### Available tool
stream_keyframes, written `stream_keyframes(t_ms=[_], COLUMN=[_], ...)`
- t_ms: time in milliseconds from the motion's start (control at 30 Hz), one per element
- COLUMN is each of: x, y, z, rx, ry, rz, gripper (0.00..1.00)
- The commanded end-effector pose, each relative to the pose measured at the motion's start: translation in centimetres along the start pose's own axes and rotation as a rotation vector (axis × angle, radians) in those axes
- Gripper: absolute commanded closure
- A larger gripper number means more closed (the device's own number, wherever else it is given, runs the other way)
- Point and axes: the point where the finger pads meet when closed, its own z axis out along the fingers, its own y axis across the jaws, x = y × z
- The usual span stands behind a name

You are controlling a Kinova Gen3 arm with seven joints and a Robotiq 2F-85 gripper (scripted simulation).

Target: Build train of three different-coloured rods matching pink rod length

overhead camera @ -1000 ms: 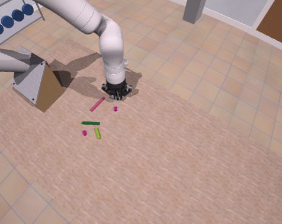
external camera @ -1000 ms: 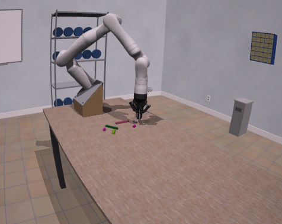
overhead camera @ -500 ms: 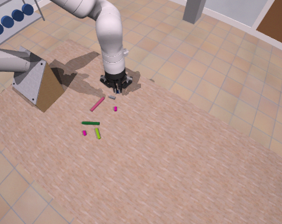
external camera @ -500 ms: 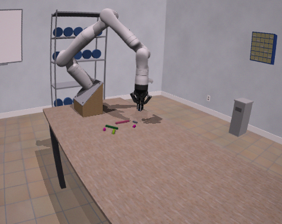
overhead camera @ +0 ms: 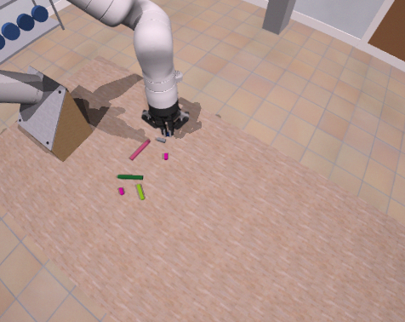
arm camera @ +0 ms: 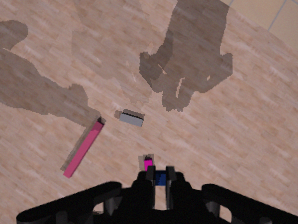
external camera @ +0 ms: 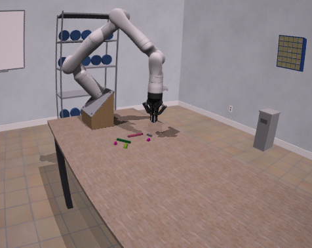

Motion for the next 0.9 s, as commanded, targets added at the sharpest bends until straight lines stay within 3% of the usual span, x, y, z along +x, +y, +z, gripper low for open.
stream_keyframes(t_ms=[0, 233, 300, 367, 600, 800, 867], x=[-3.1, -10.4, -10.4, -13.3, -19.2, -23.4, -23.4], y=[-0.2, -3.0, -3.0, -4.6, -8.9, -13.7, -13.7], z=[-0.7, -0.9, -0.9, -1.0, -0.7, -0.3, -0.3], rx=[-0.016, -0.016, -0.016, -0.015, -0.01, -0.006, -0.006], ry=[-0.005, -0.017, -0.017, -0.02, -0.02, -0.007, -0.007], rz=[-0.029, -0.122, -0.122, -0.166, -0.271, -0.373, -0.373], gripper=[0.95, 0.95, 0.95, 0.95, 0.95, 0.95, 0.95])
